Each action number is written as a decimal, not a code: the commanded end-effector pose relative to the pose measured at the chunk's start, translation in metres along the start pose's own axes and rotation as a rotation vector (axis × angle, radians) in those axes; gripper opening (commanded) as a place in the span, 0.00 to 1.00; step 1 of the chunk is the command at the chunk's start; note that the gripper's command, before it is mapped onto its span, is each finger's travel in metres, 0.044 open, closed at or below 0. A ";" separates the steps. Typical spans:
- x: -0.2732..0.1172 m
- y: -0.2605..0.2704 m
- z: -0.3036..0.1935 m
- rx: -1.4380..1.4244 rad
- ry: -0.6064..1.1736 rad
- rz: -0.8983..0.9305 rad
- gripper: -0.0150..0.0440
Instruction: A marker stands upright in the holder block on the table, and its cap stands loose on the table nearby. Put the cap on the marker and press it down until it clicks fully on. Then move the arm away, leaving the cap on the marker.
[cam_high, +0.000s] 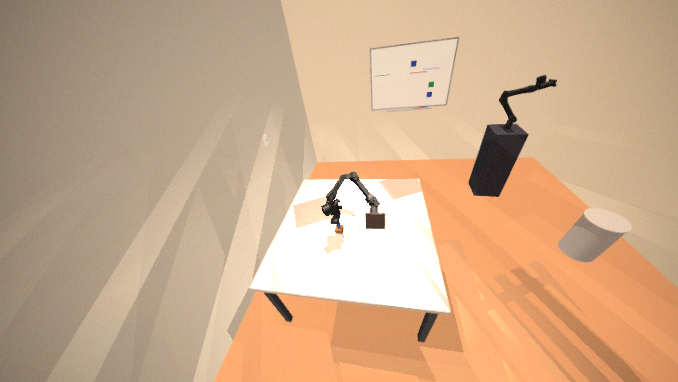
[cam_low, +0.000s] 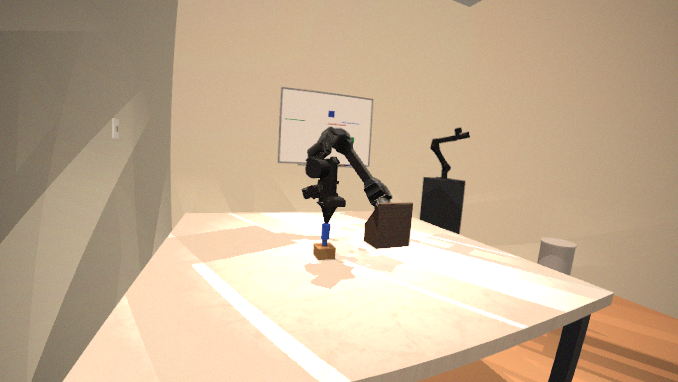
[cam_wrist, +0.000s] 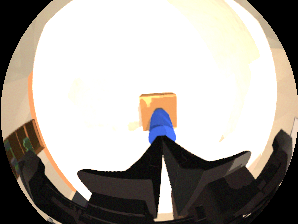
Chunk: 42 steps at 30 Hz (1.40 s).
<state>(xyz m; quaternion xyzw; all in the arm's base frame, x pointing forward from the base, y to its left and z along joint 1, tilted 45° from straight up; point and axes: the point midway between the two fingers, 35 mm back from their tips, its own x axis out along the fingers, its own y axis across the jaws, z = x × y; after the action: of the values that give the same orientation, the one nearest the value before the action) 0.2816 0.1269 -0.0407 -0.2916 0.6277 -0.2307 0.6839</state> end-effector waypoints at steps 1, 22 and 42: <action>0.007 -0.001 -0.001 -0.006 -0.001 -0.007 0.25; -0.082 0.002 0.001 -0.002 -0.005 0.006 0.25; -0.082 0.002 0.001 -0.002 -0.005 0.006 1.00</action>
<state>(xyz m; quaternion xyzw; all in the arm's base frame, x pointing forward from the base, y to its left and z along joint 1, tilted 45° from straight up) 0.2742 0.1835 0.0170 -0.2943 0.6257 -0.2267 0.6859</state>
